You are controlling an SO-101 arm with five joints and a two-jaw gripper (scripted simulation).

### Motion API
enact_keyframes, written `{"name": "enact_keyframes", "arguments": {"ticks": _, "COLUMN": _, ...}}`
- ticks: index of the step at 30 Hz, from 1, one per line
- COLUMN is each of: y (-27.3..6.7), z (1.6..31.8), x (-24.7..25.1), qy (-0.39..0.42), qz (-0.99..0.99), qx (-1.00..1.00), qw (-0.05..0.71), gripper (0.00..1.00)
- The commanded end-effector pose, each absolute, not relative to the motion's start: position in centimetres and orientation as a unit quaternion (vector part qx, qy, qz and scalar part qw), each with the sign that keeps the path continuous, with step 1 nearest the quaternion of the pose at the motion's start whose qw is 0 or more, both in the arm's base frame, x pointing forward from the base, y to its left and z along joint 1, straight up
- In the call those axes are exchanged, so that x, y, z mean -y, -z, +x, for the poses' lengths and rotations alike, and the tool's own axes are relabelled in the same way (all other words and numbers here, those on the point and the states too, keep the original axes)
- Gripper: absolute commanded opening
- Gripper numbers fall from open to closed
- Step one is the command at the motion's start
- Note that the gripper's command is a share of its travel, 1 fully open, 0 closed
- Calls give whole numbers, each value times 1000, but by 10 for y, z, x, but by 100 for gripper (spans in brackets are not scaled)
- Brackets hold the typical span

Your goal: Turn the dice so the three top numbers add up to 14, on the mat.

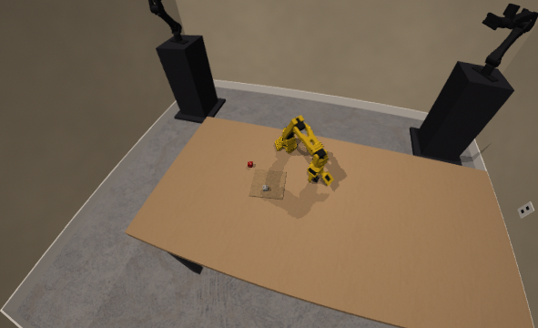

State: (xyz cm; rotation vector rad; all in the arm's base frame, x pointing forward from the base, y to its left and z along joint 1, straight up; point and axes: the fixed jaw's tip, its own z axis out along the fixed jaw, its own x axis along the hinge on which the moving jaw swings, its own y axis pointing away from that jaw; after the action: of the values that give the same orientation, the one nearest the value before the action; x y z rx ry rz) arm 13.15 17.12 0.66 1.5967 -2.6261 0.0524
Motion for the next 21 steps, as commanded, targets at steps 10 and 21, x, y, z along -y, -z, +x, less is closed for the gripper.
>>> {"name": "enact_keyframes", "arguments": {"ticks": 10, "y": -4, "z": 132, "x": -170, "qy": -13, "qz": 526, "qx": 849, "qw": 39, "gripper": 12}}
{"name": "enact_keyframes", "arguments": {"ticks": 21, "y": -4, "z": 133, "x": -169, "qy": -13, "qz": 526, "qx": 849, "qw": 39, "gripper": 9}}
